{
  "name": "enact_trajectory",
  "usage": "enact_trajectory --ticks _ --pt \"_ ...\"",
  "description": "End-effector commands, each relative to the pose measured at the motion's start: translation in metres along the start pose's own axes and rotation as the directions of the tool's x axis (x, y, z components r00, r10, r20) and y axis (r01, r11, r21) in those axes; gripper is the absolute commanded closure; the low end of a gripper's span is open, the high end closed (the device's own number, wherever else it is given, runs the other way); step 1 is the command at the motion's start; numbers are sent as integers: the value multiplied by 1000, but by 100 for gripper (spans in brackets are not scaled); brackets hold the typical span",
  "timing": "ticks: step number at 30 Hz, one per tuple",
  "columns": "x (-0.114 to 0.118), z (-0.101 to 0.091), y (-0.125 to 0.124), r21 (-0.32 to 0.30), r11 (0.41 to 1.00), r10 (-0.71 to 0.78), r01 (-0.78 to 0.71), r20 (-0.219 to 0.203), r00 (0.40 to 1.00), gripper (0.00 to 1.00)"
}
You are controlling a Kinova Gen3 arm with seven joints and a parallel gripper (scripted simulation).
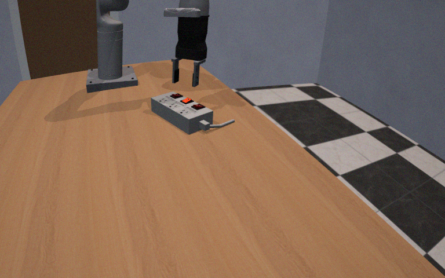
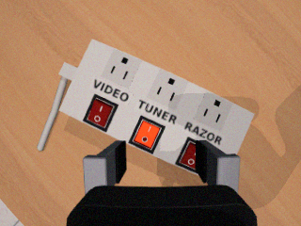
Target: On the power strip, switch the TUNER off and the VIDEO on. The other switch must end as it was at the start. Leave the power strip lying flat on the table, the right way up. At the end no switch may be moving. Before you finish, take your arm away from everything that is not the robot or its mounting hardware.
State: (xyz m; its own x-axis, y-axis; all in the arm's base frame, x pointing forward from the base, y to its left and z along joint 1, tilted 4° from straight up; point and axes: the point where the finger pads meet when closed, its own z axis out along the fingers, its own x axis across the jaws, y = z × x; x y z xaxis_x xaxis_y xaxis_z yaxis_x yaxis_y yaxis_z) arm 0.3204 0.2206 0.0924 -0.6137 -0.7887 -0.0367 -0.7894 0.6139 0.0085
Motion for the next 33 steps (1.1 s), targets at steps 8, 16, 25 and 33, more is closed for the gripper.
enact_trajectory --ticks 8,16,25,33 --pt "4 2 3 -5 1000 8 -9 -11 1000 0" --pt "4 2 3 -5 1000 8 -9 -11 1000 0" --pt "-1 -15 -8 8 986 166 -166 -8 986 0" --pt "-16 -66 -13 -10 799 602 -602 2 799 0"
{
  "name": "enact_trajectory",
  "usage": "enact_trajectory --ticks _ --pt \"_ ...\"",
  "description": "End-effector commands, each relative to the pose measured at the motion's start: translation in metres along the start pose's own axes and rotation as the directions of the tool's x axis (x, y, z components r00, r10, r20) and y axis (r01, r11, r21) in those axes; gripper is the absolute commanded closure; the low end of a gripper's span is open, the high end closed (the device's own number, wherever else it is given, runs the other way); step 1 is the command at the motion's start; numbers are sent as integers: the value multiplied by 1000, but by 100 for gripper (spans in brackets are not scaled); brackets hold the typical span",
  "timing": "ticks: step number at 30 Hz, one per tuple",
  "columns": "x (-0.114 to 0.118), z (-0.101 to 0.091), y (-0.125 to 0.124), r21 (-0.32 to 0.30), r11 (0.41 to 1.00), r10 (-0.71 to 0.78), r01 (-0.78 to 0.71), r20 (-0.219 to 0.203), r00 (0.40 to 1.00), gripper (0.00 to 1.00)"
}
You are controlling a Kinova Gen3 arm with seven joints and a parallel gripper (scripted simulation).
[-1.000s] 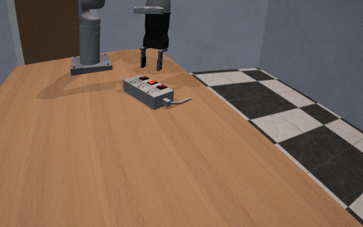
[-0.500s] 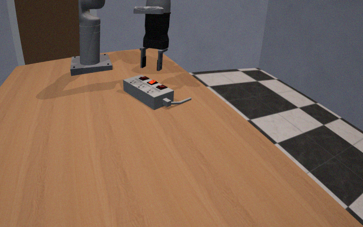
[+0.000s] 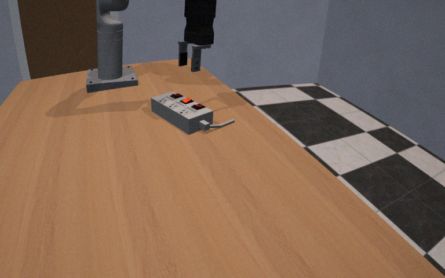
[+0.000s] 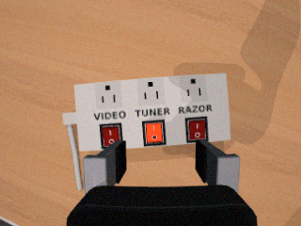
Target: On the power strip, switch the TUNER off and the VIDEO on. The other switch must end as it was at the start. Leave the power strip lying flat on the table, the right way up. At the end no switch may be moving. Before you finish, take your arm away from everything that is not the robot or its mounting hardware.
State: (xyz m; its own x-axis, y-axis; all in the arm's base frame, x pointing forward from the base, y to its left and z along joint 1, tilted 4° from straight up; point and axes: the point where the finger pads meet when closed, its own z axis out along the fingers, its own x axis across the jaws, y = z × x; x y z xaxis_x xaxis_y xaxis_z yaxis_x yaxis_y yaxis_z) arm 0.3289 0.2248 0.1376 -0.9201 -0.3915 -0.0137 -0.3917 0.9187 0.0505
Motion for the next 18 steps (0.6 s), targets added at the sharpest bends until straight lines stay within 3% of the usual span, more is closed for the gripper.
enact_trajectory --ticks 1,7,18 --pt "-12 -26 -2 3 983 182 -182 25 983 0" --pt "-16 -37 2 -13 967 256 -256 30 966 0" --pt "-16 -38 2 -13 966 260 -260 29 965 0"
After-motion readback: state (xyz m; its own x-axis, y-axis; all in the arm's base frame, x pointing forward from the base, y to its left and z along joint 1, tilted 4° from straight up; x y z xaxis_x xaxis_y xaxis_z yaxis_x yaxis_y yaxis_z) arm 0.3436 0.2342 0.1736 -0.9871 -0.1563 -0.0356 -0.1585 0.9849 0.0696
